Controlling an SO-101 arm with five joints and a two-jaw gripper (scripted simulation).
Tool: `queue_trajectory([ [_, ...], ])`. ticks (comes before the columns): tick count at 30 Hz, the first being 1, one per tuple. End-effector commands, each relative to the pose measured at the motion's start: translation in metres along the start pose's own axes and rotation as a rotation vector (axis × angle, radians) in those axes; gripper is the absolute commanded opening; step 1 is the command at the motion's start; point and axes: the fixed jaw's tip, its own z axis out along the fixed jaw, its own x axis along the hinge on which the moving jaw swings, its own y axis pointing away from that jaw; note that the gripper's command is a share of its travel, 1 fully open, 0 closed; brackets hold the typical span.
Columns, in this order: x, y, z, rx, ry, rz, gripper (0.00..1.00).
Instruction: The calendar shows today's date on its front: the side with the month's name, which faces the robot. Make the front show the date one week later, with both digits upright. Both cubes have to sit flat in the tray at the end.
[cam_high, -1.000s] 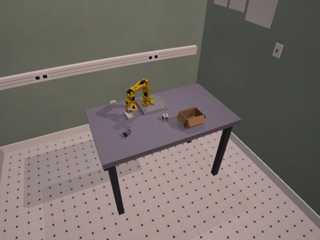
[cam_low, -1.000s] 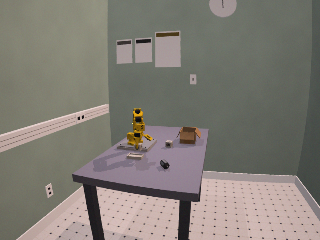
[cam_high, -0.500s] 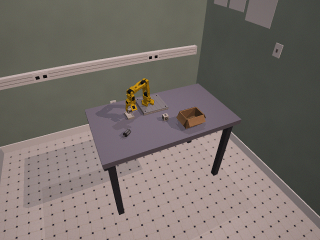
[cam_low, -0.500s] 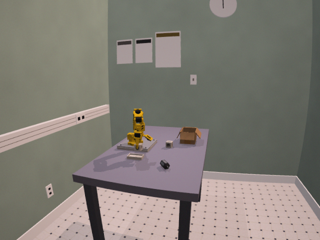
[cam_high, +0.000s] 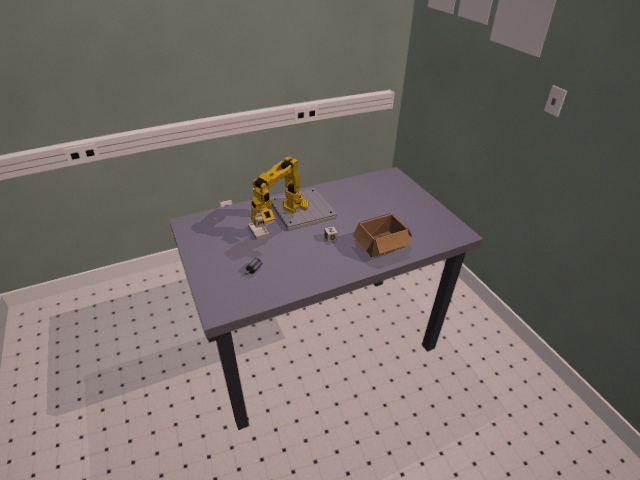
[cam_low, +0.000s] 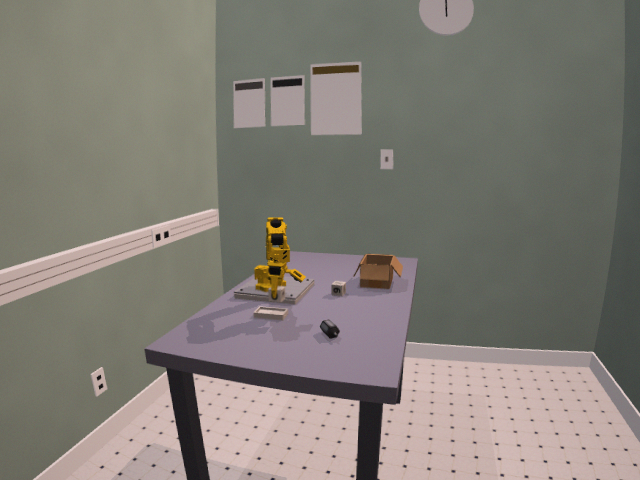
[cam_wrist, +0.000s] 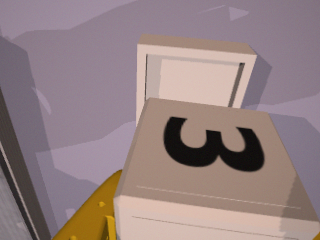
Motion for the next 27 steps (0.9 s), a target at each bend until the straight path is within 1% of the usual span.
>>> queue_trajectory([
  [1,-0.001,0.002,-0.001,0.006,-0.004,0.004,0.0],
  [11,-0.001,0.002,0.004,0.006,-0.004,0.001,0.0],
  [20,-0.002,0.002,0.005,0.006,-0.004,0.001,0.0],
  [27,-0.002,0.002,0.01,0.006,-0.004,0.0,0.0],
])
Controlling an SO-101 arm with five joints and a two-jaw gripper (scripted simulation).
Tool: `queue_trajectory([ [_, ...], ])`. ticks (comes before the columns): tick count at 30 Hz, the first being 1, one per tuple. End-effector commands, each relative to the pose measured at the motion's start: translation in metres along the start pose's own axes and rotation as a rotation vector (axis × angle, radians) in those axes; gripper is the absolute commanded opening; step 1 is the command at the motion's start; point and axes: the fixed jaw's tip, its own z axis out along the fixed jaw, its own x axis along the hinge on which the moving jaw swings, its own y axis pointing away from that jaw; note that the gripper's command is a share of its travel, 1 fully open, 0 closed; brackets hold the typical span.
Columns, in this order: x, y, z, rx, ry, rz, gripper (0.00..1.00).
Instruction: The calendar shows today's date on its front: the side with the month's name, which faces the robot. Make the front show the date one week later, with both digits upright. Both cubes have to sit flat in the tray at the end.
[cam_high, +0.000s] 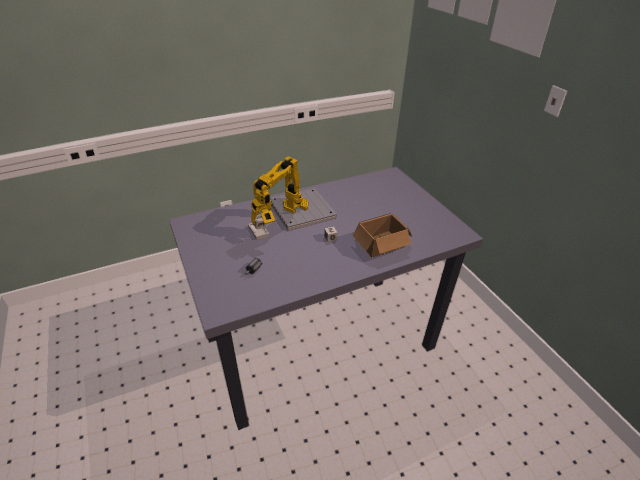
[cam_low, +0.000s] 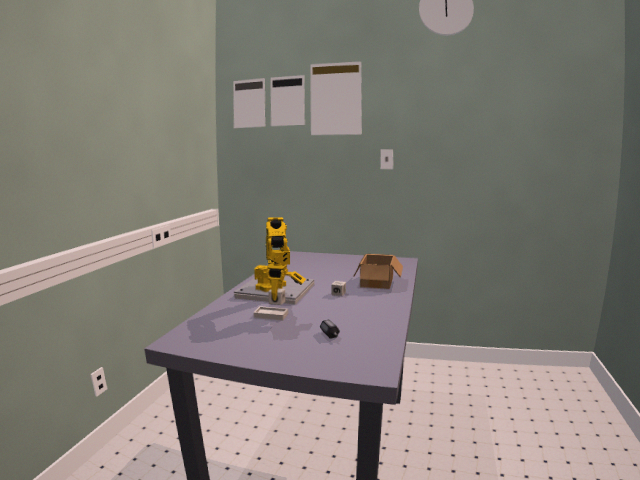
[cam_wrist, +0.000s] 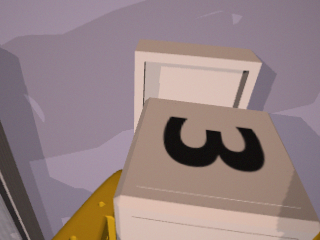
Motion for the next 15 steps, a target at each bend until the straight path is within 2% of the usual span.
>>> queue_trajectory([
  [1,-0.0013,0.0016,0.0025,-0.001,-0.001,0.003,0.0],
  [15,-0.0012,0.002,0.007,-0.001,-0.001,0.003,0.0],
])
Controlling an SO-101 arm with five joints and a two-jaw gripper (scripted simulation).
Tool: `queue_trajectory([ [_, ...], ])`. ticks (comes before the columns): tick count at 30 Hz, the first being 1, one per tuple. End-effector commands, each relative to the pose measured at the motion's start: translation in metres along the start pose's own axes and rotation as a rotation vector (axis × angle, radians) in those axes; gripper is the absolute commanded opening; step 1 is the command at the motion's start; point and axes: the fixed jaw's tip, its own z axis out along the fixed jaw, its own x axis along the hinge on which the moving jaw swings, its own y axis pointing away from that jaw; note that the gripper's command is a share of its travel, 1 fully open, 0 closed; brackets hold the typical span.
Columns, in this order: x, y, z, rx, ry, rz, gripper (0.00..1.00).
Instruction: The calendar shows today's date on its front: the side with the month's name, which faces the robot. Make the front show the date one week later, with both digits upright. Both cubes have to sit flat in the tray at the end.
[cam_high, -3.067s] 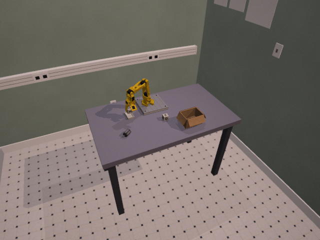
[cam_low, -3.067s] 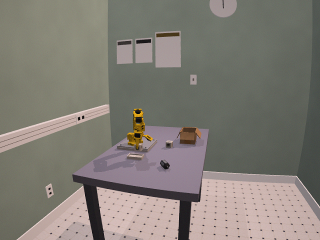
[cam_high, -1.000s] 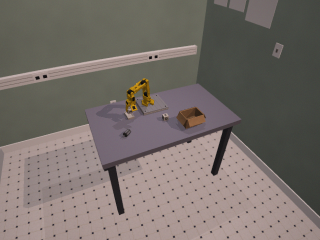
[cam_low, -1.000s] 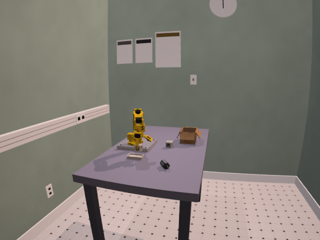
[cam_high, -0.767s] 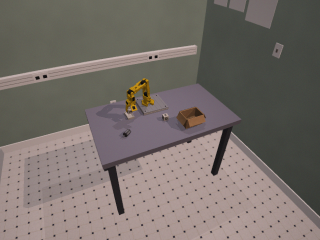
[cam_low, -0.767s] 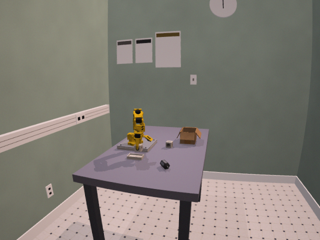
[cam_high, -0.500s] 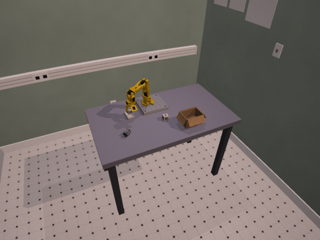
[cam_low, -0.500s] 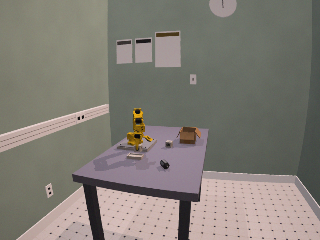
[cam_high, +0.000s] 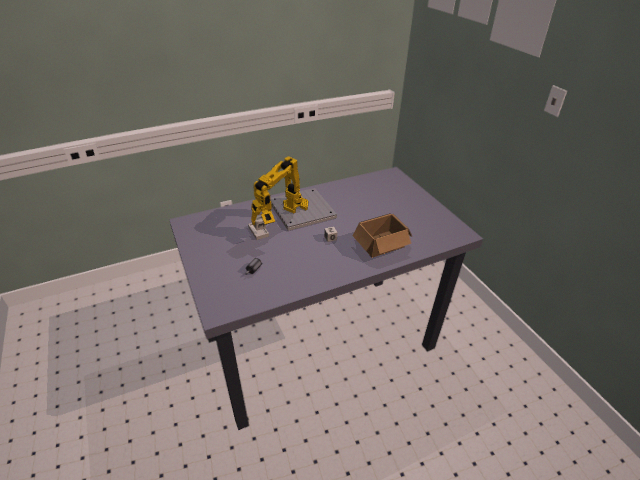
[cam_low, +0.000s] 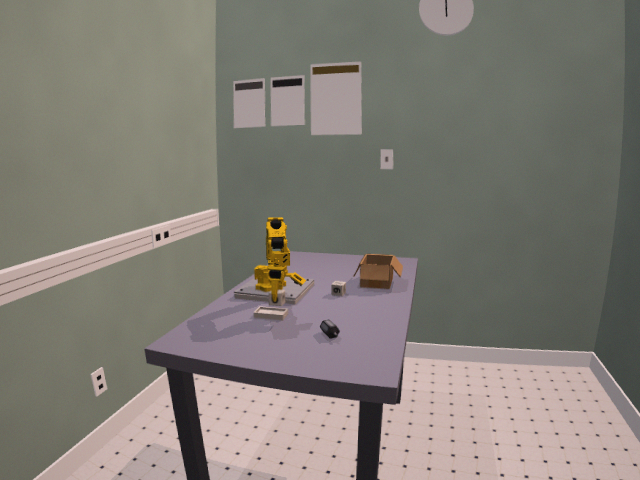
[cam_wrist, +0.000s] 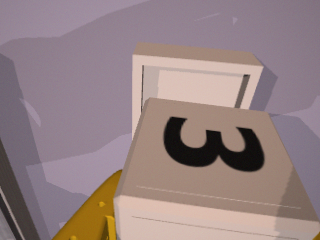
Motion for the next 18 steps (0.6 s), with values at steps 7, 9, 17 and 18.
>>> queue_trajectory([
  [7,-0.001,0.0024,0.0052,-0.007,0.001,0.003,0.0],
  [9,-0.001,0.0024,0.0053,-0.007,0.001,0.003,0.0],
  [17,-0.0008,0.0029,0.0093,-0.007,0.001,0.003,0.0],
  [18,-0.0008,0.003,0.01,-0.007,0.001,0.003,0.0],
])
